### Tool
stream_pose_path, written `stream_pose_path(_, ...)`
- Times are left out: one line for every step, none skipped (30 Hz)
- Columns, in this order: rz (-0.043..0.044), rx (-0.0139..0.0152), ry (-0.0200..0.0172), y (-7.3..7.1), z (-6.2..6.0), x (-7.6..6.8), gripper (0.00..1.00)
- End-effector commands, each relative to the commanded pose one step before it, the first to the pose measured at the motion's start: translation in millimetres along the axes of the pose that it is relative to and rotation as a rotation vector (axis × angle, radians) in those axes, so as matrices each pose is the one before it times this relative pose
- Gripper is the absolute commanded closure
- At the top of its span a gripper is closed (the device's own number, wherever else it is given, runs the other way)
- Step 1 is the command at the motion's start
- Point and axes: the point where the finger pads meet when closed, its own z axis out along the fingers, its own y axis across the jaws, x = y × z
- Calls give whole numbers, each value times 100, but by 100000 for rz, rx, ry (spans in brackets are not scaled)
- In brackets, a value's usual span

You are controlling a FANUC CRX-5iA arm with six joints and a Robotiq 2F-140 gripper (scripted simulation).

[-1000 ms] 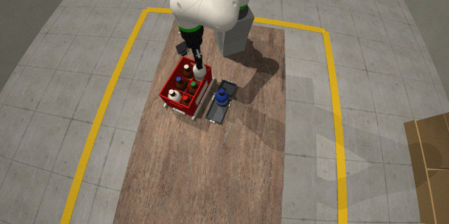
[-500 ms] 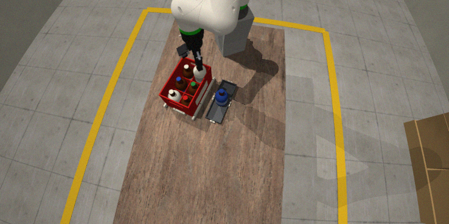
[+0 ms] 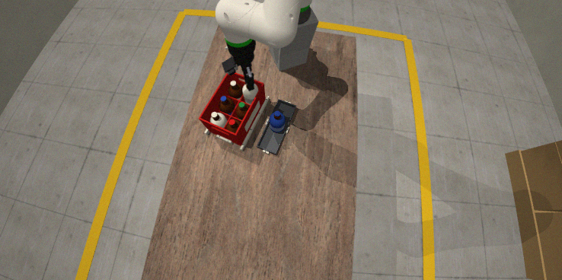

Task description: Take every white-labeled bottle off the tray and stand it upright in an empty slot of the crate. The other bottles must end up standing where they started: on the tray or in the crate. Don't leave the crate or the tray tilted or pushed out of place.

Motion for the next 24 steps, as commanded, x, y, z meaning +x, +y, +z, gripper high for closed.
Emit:
stream_pose_path(-34, 83, 127, -46, 64, 66, 90)
stream_pose_path(0, 0, 0, 0, 96, 0, 90)
stream_pose_path(0, 0, 0, 0, 95, 0, 90)
stream_pose_path(0, 0, 1, 1, 95, 0, 90)
stream_pose_path(0, 0, 0, 0, 93, 0, 90)
stream_pose_path(0, 0, 0, 0, 92, 0, 90)
stream_pose_path(0, 0, 0, 0, 91, 0, 90)
stream_pose_path(0, 0, 0, 0, 90, 0, 90)
stream_pose_path(0, 0, 0, 1, 89, 0, 90)
stream_pose_path(0, 0, 0, 0, 88, 0, 90)
stream_pose_path(0, 0, -1, 0, 86, 0, 90)
stream_pose_path(0, 0, 0, 0, 85, 0, 90)
stream_pose_path(0, 0, 0, 0, 84, 0, 90)
stream_pose_path(0, 0, 0, 0, 83, 0, 90)
stream_pose_path(0, 0, 0, 1, 82, 0, 90)
stream_pose_path(0, 0, 0, 0, 0, 0, 90)
stream_pose_path(0, 0, 0, 0, 0, 0, 90)
stream_pose_path(0, 0, 0, 0, 80, 0, 90)
stream_pose_path(0, 0, -1, 0, 78, 0, 90)
stream_pose_path(0, 0, 0, 0, 77, 0, 90)
stream_pose_path(0, 0, 0, 0, 76, 0, 90)
stream_pose_path(0, 0, 0, 0, 75, 0, 90)
stream_pose_path(0, 0, 0, 0, 74, 0, 90)
stream_pose_path(0, 0, 1, 1, 73, 0, 90)
